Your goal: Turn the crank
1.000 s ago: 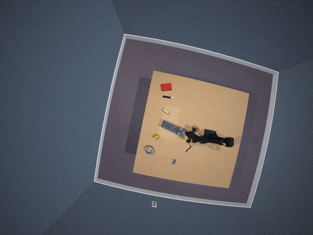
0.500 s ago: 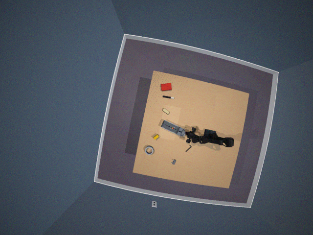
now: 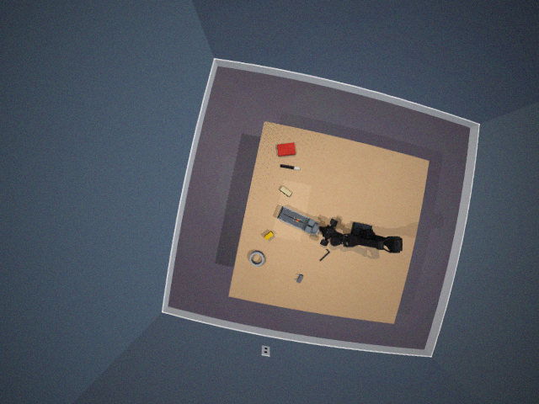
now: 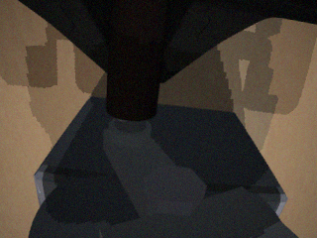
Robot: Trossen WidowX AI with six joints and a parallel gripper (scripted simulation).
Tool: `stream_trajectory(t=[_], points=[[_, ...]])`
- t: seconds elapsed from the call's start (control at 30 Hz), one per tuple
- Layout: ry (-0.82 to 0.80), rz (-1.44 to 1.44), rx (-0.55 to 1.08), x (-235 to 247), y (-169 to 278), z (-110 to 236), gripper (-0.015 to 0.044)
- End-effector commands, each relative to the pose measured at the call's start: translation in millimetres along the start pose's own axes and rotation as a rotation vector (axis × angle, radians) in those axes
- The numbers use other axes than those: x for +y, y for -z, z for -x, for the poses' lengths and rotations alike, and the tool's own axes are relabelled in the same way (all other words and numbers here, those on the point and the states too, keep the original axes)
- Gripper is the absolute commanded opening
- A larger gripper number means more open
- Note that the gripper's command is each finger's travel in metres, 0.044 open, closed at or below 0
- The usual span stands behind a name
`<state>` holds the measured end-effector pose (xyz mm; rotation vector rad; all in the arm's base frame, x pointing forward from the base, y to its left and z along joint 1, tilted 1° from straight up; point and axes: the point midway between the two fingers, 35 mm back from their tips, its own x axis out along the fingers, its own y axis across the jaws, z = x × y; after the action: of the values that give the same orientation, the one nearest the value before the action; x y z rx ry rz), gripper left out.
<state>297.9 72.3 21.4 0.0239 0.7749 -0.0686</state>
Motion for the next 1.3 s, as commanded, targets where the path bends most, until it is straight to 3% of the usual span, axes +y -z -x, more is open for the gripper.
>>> stream_trajectory(t=[0.0,0.03,0.6,1.27], points=[[0.000,0.000,0.000,-0.1,0.0,0.0,0.0000],[0.000,0.000,0.000,-0.1,0.0,0.0,0.0000],[0.000,0.000,0.000,-0.1,0.0,0.0,0.0440],[-0.001,-0.001,-0.001,1.1,-44.1,40.3,0.0440]])
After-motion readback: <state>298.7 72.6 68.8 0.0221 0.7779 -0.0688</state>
